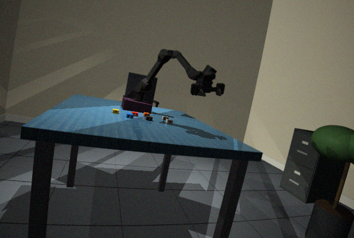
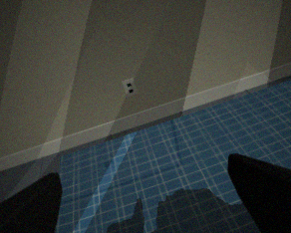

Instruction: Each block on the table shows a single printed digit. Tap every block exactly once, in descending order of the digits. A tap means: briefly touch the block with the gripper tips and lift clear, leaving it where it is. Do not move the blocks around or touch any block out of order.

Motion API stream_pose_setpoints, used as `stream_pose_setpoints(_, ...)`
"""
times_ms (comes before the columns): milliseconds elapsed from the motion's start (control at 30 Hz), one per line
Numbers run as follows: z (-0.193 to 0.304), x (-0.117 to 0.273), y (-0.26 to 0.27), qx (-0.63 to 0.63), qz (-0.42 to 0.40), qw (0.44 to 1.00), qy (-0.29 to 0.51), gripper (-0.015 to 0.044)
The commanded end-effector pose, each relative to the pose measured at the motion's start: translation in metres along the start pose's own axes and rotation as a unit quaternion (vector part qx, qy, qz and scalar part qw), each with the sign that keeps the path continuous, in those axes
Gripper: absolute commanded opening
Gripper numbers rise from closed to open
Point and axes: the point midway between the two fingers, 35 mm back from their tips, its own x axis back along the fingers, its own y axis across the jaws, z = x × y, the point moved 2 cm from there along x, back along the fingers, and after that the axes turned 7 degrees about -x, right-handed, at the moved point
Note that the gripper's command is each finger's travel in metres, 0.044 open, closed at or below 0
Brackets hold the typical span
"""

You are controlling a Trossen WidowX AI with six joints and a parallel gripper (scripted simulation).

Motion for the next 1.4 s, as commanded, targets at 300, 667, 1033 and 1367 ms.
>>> stream_pose_setpoints(300, -0.055, -0.041, -0.198, 0.183, 0.16, 0.954, 0.174, 0.04)
stream_pose_setpoints(667, -0.074, 0.018, -0.357, 0.212, 0.209, 0.875, 0.382, 0.04)
stream_pose_setpoints(1033, -0.071, 0.133, -0.447, 0.123, 0.15, 0.813, 0.548, 0.04)
stream_pose_setpoints(1367, -0.07, 0.143, -0.451, 0.113, 0.142, 0.811, 0.557, 0.04)
